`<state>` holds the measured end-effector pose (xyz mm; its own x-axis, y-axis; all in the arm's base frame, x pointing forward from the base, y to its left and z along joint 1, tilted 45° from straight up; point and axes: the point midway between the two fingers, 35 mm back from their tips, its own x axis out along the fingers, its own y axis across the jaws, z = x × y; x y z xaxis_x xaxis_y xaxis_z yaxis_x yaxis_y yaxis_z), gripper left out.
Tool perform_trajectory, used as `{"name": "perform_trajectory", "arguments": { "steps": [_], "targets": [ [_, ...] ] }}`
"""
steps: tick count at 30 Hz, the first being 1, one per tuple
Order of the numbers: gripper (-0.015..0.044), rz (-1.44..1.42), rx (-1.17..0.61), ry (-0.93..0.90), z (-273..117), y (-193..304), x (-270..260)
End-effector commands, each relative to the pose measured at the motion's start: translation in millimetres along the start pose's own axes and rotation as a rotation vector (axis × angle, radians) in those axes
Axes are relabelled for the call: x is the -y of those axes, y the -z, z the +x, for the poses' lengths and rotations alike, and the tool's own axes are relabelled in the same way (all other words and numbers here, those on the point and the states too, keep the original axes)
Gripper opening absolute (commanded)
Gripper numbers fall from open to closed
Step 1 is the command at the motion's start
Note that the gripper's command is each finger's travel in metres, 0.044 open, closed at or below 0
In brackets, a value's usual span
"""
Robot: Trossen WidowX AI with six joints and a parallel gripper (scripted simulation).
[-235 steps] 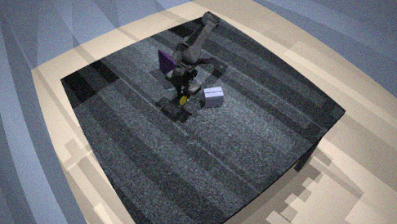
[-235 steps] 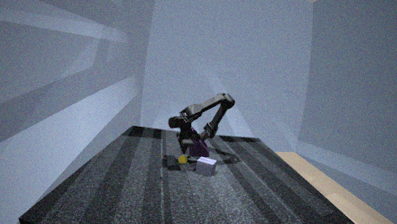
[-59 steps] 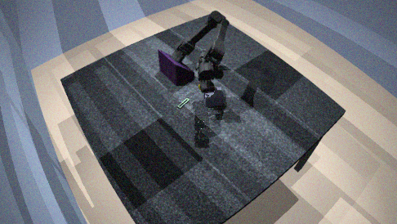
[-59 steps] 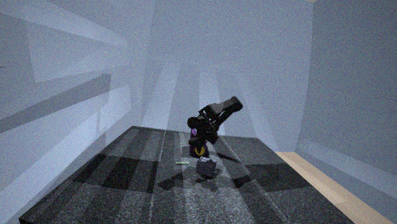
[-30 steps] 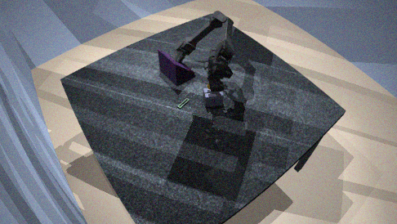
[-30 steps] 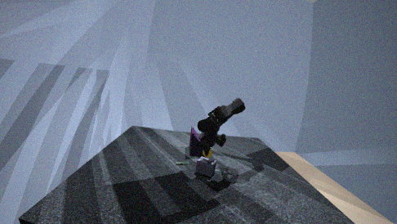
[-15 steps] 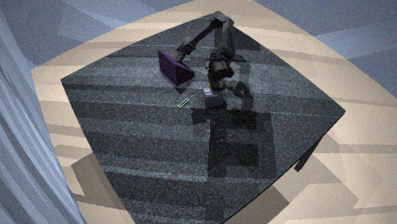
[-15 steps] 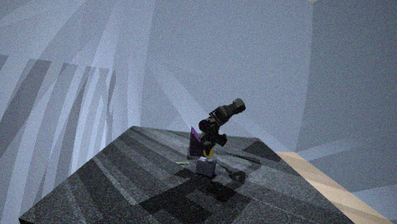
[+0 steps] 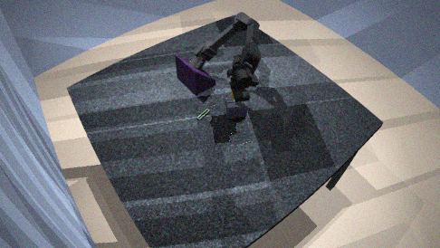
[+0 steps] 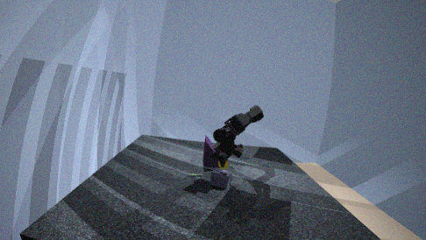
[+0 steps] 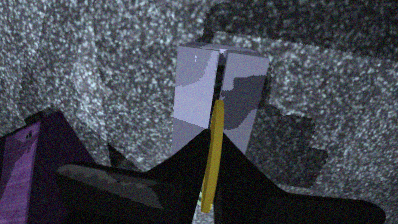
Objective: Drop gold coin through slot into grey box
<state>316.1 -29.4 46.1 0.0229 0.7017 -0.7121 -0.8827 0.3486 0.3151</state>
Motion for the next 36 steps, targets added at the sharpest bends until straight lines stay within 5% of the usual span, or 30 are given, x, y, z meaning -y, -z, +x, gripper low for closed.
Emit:
{"name": "perform_trajectory", "arguments": {
  "steps": [1,26,32,36],
  "targets": [
    [0.0,0.007,0.003,-0.002,3,0,0],
    [0.0,0.007,0.004,-0.002,17,-1,-1],
    [0.0157,0.002,-0.001,0.0,14,-1,0],
    [0.0161,0.002,-0.001,0.0,14,-1,0]
  ]
}}
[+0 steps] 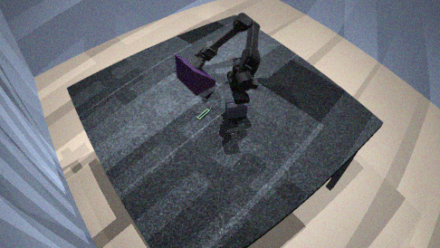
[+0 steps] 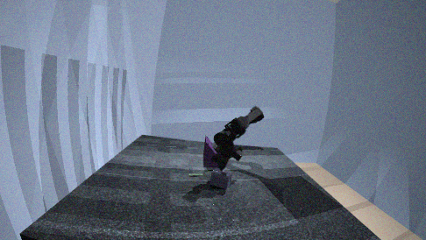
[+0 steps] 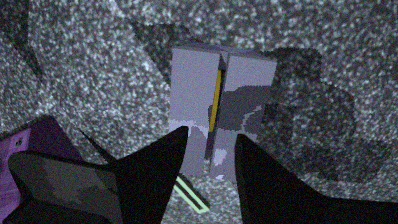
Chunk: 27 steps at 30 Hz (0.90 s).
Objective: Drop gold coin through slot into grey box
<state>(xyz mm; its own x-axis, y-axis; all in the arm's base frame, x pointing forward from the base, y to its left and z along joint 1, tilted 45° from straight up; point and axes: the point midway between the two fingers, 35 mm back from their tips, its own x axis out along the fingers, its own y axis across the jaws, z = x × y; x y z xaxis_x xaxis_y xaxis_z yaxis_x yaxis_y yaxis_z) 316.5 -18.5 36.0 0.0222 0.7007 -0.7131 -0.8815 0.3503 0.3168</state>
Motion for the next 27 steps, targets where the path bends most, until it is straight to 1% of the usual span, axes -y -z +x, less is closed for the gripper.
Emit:
{"name": "perform_trajectory", "arguments": {
  "steps": [1,5,14,16,18,19,27],
  "targets": [
    [0.0161,-0.001,0.0,0.0,0,0,0],
    [0.0161,-0.001,0.0,0.0,0,0,0],
    [0.0397,0.0,-0.001,0.0,-20,0,0],
    [0.044,0.002,0.001,-0.003,-39,0,-1],
    [0.044,0.004,0.004,-0.006,-58,0,-4],
    [0.044,0.004,0.005,-0.007,-61,0,-4],
    [0.044,0.004,0.005,-0.007,-61,0,-4]
  ]
}}
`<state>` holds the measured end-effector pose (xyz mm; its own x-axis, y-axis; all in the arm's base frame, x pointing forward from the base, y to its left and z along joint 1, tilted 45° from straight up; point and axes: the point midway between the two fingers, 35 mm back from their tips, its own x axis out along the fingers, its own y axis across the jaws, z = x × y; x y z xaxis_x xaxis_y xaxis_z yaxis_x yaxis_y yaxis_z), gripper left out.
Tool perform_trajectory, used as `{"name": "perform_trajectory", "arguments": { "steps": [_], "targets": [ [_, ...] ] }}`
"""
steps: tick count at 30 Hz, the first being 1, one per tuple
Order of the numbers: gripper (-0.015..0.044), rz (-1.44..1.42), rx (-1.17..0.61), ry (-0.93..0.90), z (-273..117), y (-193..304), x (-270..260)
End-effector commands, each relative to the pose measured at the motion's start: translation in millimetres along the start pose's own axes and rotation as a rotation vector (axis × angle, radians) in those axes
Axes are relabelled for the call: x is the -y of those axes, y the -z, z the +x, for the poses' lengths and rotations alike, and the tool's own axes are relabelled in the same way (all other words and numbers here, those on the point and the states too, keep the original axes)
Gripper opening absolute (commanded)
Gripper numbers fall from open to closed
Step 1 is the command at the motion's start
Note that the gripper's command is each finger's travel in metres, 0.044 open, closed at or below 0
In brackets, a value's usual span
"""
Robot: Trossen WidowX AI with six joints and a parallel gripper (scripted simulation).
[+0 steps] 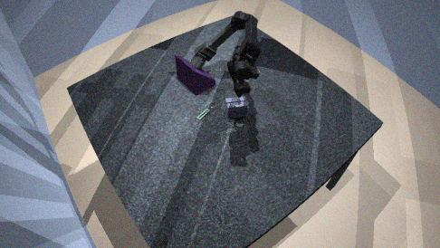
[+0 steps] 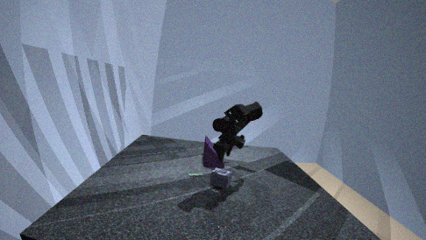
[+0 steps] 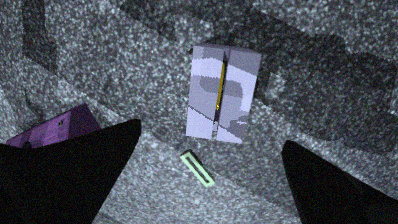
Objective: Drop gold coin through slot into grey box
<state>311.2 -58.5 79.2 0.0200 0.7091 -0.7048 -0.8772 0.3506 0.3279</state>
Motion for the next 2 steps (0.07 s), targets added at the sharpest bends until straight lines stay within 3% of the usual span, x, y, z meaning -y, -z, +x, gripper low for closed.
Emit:
{"name": "perform_trajectory", "arguments": {
  "steps": [1,2],
  "targets": [
    [0.044,-0.005,-0.005,0.001,-1.7,0.0,0.2],
    [0.044,-0.005,-0.005,0.001,-1.7,0.0,0.2]
  ]
}}
